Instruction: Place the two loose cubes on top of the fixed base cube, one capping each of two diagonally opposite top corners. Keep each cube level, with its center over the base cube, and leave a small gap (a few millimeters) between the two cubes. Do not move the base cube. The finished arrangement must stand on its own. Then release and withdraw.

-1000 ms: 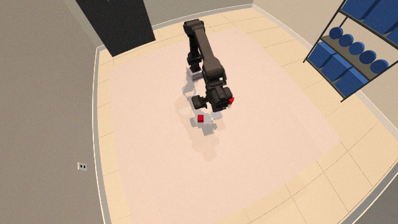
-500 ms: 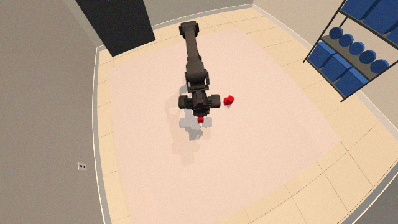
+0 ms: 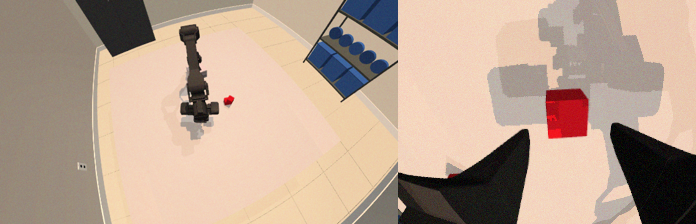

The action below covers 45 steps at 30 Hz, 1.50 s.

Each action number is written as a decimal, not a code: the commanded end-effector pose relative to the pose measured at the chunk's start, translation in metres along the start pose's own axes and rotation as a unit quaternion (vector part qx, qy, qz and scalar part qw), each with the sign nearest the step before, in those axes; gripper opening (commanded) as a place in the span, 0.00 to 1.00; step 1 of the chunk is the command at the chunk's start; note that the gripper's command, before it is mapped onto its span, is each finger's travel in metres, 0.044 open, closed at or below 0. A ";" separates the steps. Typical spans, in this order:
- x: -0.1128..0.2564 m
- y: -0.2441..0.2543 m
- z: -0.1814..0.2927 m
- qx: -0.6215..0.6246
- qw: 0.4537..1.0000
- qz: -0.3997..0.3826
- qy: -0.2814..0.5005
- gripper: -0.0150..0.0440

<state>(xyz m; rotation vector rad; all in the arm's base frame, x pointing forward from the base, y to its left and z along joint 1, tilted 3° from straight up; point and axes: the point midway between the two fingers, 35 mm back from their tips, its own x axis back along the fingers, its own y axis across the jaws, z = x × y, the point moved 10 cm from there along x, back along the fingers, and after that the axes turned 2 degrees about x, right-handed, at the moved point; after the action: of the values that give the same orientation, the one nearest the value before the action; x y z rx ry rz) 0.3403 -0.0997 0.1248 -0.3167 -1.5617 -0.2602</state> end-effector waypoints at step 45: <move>-0.014 0.000 -0.002 -0.001 1.000 0.001 0.007 0.43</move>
<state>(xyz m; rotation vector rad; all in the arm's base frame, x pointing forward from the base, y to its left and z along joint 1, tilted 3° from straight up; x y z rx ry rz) 0.3394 -0.1001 0.0984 -0.3144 -1.5350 -0.2627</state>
